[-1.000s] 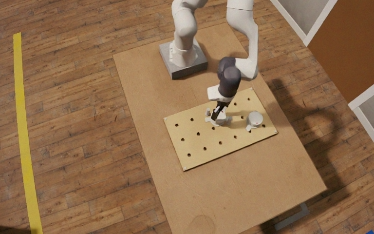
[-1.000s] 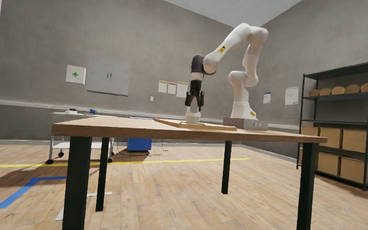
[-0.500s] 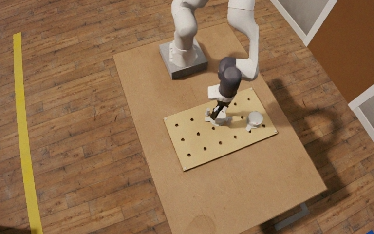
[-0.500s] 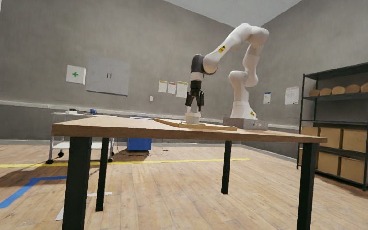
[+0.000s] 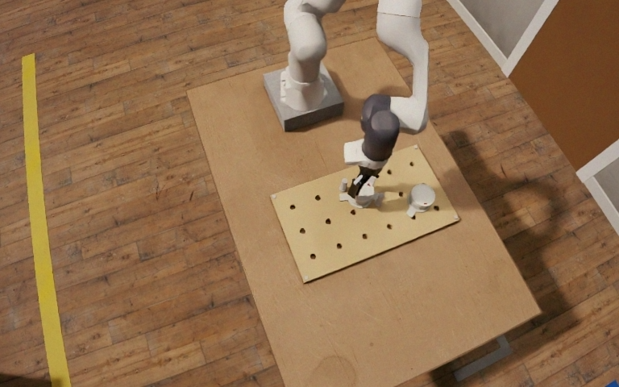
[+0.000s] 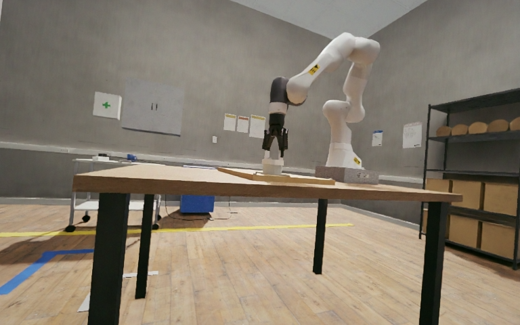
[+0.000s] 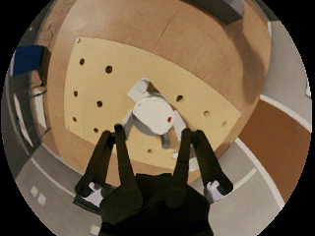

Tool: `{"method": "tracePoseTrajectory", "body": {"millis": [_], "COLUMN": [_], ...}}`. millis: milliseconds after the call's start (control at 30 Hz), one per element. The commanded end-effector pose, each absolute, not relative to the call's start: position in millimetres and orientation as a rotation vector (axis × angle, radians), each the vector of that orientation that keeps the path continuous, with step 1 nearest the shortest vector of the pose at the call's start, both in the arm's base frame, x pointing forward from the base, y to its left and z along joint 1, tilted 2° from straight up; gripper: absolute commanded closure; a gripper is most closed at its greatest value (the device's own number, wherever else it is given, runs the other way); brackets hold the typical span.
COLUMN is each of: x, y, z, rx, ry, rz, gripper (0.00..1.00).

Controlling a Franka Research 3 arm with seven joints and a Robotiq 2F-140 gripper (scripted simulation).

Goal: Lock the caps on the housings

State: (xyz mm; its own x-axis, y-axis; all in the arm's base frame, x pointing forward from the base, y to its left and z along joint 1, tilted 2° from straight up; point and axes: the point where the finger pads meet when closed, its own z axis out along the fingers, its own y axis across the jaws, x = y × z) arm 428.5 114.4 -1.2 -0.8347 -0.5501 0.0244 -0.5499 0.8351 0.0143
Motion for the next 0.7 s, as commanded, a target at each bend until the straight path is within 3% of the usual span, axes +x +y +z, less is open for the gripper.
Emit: {"method": "tracePoseTrajectory", "body": {"millis": [0,200,233,667], "x": [428.5,428.5,428.5,428.5], "y": [115.8,115.8,115.8,115.8], "z": [-1.1,-1.1,-1.1,-1.1], "rx": [0.883,0.883,0.883,0.883], "ry": [-2.986,-2.986,-2.986,-2.986], "rz": [-0.012,-0.012,-0.012,-0.012], "gripper": [0.9,0.9,0.22,0.22]}}
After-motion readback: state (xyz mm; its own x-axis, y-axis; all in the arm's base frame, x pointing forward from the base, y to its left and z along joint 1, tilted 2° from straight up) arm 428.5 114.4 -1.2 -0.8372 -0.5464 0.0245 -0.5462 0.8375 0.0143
